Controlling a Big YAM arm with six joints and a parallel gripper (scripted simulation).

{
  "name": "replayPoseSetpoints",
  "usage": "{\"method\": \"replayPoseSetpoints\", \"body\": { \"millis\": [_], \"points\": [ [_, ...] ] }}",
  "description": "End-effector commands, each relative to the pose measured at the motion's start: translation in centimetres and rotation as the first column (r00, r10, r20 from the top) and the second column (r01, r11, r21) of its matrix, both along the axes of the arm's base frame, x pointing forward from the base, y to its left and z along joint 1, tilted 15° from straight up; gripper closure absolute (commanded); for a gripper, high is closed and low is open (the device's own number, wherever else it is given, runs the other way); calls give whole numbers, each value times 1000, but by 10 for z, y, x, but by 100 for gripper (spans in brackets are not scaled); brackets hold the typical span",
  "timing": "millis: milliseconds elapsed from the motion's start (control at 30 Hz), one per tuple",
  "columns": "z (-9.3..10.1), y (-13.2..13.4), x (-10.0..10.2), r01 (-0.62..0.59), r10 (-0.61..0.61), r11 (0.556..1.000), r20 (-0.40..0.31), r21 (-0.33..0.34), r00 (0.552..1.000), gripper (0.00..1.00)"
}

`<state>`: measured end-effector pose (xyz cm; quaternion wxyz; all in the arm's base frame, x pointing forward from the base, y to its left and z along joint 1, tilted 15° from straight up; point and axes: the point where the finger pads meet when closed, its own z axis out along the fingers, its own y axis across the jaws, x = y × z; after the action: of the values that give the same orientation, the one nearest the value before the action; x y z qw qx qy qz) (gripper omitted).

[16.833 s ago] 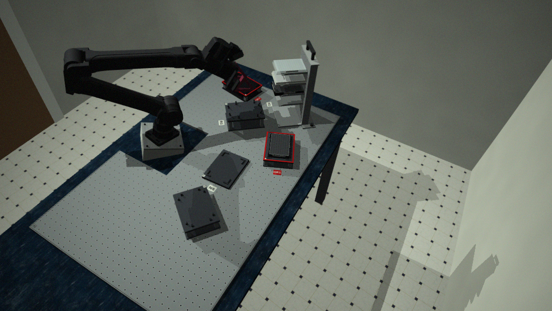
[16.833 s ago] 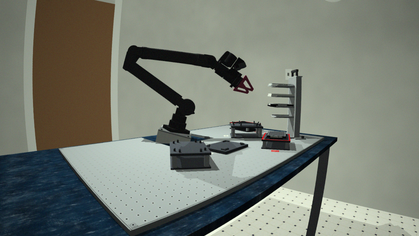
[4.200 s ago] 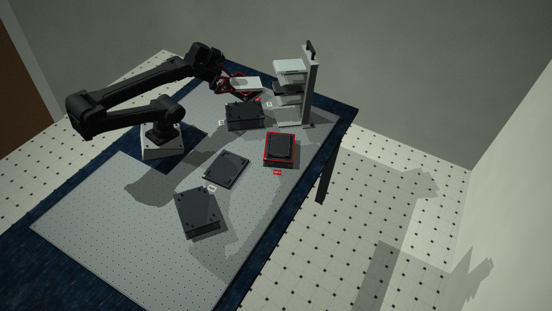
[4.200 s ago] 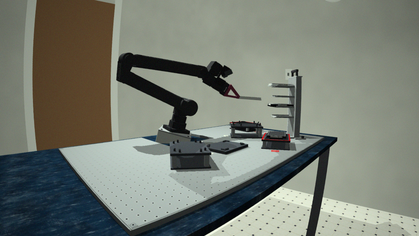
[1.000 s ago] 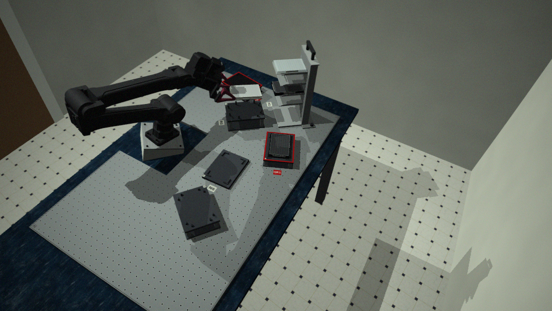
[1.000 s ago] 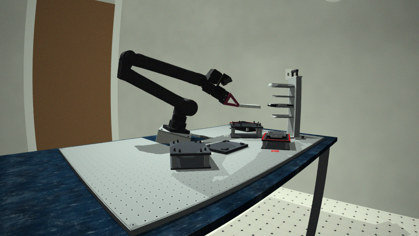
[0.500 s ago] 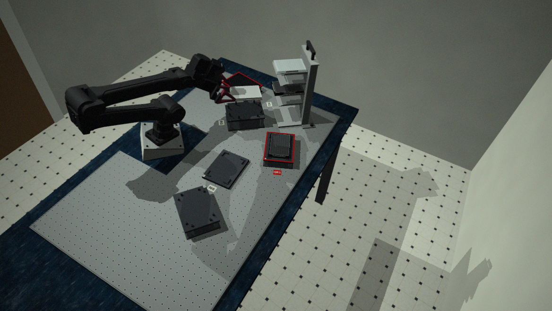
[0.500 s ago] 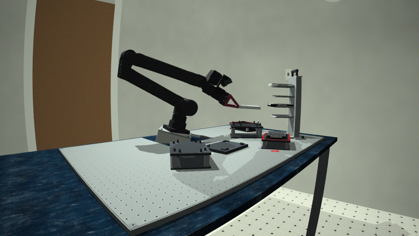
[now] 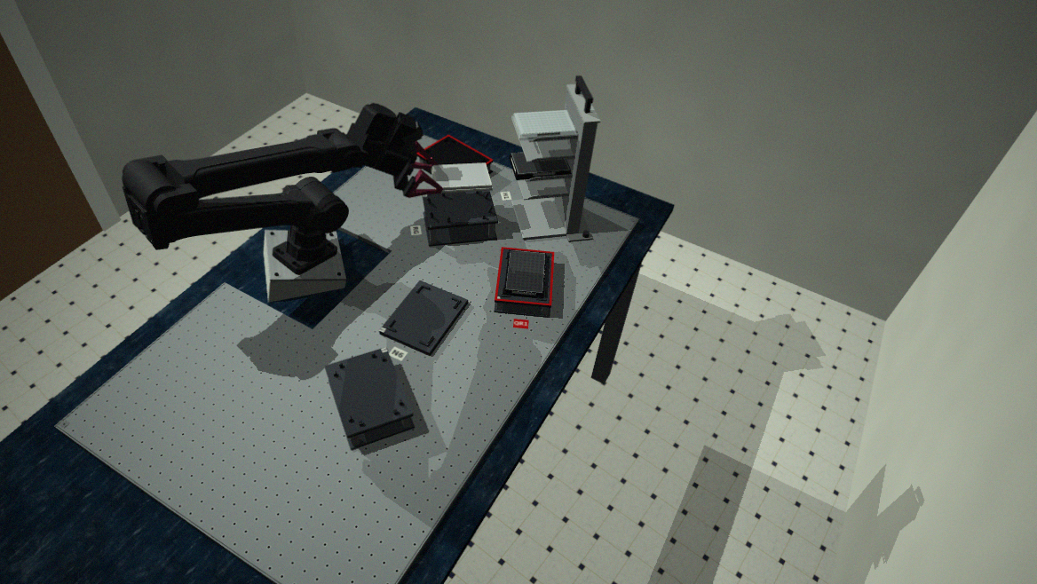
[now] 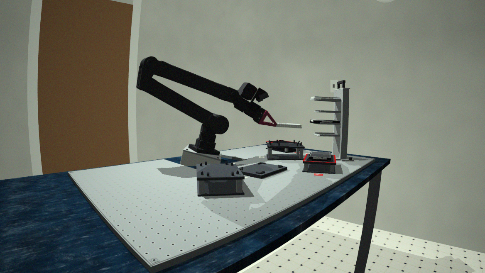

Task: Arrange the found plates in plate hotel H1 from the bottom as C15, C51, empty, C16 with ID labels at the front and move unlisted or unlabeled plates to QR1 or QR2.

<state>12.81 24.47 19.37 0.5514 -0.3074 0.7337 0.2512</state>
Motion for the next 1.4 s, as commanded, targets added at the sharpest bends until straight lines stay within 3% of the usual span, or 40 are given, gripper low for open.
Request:
{"method": "replayPoseSetpoints", "body": {
  "millis": [0, 300, 367, 467, 533, 633, 733, 800, 867, 967, 1067, 1167, 1233, 1367],
  "points": [
    [12, 4, 4, 6, -7, 1000, 12, 27, 1000, 14],
    [13, 5, 4, 6, -7, 999, 13, 34, 1000, 14],
    [4, 4, 4, 7, -7, 1000, 10, 20, 1000, 14],
    [12, 6, 5, 6, -7, 999, 13, 36, 1000, 14],
    [0, 4, 5, 6, -7, 1000, 10, 18, 1000, 14],
    [13, 7, 5, 6, -7, 999, 14, 41, 1000, 14],
    [-3, 5, 5, 6, -6, 1000, 11, 17, 1000, 14],
    [9, 8, 6, 6, -7, 999, 14, 40, 1000, 14],
    [9, 8, 6, 6, -7, 999, 14, 40, 1000, 14],
    [-3, 6, 6, 6, -7, 1000, 11, 21, 1000, 14],
    [4, 8, 6, 6, -7, 999, 13, 36, 1000, 14],
    [-8, 6, 6, 6, -6, 1000, 11, 18, 1000, 14],
    [3, 9, 6, 6, -7, 999, 14, 39, 1000, 14],
    [-9, 7, 6, 6, -6, 1000, 12, 22, 1000, 14]
  ]
}}
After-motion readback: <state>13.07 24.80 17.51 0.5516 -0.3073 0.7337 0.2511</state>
